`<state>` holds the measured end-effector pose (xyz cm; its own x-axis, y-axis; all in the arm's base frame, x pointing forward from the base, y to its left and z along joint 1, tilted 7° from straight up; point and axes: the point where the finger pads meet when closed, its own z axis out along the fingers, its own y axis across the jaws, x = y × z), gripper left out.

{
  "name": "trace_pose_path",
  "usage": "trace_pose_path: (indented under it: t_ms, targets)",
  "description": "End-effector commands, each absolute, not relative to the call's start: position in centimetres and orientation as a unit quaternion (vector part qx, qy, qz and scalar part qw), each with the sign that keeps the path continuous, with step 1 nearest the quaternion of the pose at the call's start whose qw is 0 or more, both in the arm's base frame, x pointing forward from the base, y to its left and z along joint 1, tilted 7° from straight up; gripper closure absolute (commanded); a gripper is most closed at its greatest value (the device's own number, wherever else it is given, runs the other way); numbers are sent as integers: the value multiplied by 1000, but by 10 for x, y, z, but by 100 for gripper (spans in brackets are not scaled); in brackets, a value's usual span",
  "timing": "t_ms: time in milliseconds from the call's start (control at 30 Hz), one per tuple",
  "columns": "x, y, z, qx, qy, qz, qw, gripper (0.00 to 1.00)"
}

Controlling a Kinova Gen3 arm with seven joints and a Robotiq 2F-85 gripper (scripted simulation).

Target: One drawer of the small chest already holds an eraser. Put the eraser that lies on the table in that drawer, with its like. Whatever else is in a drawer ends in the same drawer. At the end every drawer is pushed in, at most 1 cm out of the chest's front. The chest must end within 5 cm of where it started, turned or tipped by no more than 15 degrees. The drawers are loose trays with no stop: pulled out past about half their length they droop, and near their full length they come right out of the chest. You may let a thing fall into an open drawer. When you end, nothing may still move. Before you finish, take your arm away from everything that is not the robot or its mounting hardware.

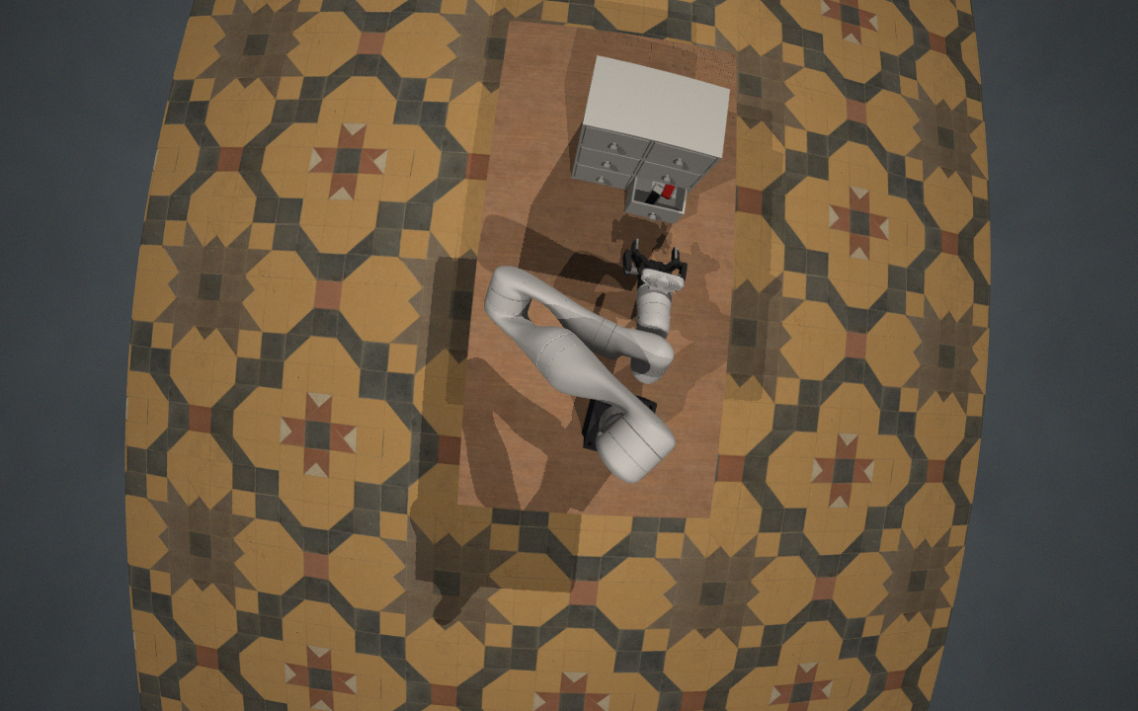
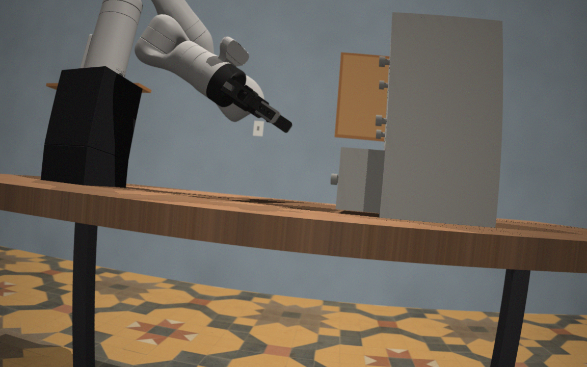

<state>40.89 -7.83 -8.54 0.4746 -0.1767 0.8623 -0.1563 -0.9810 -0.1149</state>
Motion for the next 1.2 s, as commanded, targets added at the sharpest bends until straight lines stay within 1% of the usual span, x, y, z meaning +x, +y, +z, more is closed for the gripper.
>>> trace_pose_path:
  t_ms: [0,200,233,1167]
  targets:
    - [409,-77,-86,-859,95,-504,11,0]
    - [409,-77,-86,-858,95,-505,11,0]
    - [409,-77,-86,-858,95,-505,11,100]
    - [411,-77,-90,-858,95,-505,10,100]
